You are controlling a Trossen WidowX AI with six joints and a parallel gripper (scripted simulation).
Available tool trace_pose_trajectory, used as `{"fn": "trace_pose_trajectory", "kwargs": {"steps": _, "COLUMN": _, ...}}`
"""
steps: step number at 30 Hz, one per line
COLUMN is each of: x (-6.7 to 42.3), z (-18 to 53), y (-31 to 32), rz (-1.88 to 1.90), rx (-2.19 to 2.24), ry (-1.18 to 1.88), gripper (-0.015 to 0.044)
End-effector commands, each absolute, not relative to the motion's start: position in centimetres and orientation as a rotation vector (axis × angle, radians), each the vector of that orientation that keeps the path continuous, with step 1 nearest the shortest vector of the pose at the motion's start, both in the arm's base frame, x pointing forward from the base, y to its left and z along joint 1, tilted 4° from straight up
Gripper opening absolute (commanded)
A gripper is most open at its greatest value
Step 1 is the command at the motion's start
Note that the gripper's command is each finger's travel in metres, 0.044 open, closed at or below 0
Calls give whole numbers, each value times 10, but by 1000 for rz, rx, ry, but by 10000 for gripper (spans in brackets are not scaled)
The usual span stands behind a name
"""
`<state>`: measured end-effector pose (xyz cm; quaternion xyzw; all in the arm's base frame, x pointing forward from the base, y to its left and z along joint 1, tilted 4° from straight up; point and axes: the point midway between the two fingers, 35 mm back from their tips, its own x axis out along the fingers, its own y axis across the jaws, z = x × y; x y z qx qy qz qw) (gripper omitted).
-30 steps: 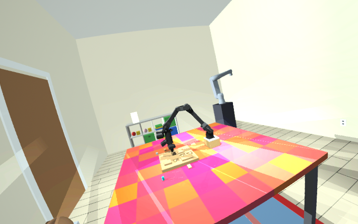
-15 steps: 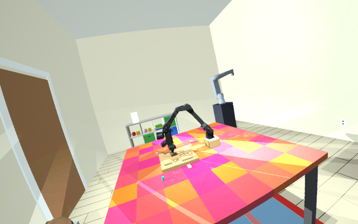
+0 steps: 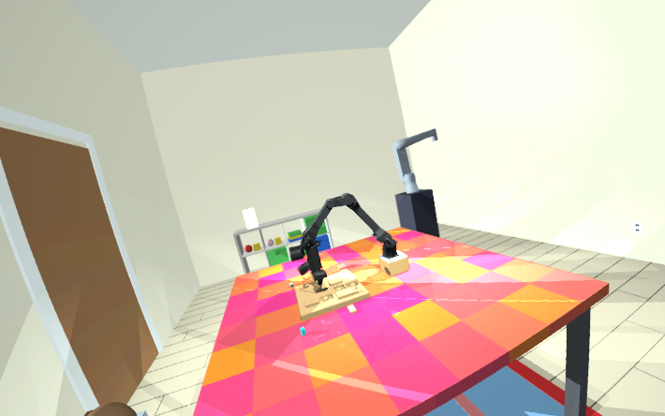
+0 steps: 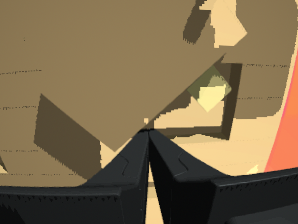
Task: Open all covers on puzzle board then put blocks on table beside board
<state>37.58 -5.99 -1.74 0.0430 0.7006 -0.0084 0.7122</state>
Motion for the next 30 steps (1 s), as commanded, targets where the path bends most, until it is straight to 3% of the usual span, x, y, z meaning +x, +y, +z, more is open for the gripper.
{"fn": "trace_pose_trajectory", "kwargs": {"steps": 1, "x": 379, "z": -17, "y": -54, "rz": -17, "rx": 100, "ry": 1552, "gripper": 0}}
{"fn": "trace_pose_trajectory", "kwargs": {"steps": 30, "x": 401, "z": -14, "y": -29, "rz": -14, "rx": 102, "ry": 1550, "gripper": 0}}
